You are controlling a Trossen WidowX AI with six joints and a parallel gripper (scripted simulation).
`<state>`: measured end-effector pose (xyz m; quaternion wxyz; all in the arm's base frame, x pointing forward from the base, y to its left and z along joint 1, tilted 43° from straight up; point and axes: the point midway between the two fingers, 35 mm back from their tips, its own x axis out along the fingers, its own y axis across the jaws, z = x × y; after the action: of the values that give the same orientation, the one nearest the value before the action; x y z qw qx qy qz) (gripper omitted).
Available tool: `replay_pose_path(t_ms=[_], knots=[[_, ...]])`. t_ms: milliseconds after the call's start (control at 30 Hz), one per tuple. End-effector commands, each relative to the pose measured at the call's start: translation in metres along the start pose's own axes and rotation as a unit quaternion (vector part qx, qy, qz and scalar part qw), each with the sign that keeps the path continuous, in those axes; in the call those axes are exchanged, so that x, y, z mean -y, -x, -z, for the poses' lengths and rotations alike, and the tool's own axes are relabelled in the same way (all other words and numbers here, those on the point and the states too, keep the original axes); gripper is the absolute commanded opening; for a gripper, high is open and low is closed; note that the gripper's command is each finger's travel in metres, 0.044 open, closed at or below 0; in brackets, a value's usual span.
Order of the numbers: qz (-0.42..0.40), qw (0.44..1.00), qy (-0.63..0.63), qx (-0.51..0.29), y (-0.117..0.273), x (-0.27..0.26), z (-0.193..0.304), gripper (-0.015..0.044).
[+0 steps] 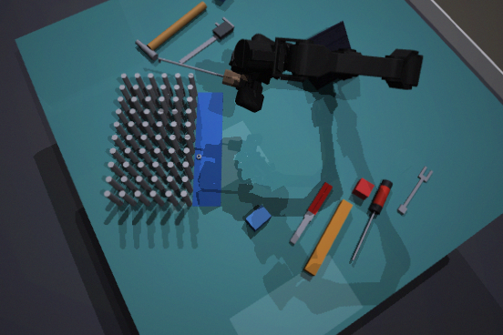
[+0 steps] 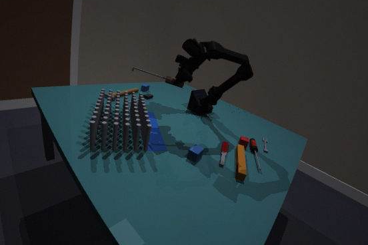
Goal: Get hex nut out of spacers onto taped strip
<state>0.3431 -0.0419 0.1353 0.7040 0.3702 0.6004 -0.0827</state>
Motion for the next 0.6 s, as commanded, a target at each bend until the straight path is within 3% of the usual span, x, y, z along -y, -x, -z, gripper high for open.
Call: replay_pose_path(t_ms=[0, 567], knots=[[0.018, 1.000, -0.017, 0.013, -0.001, 0.028, -0.024, 0.0000], [0.060, 0.993, -0.101, 0.012, -0.011, 0.150, -0.075, 0.0000]])
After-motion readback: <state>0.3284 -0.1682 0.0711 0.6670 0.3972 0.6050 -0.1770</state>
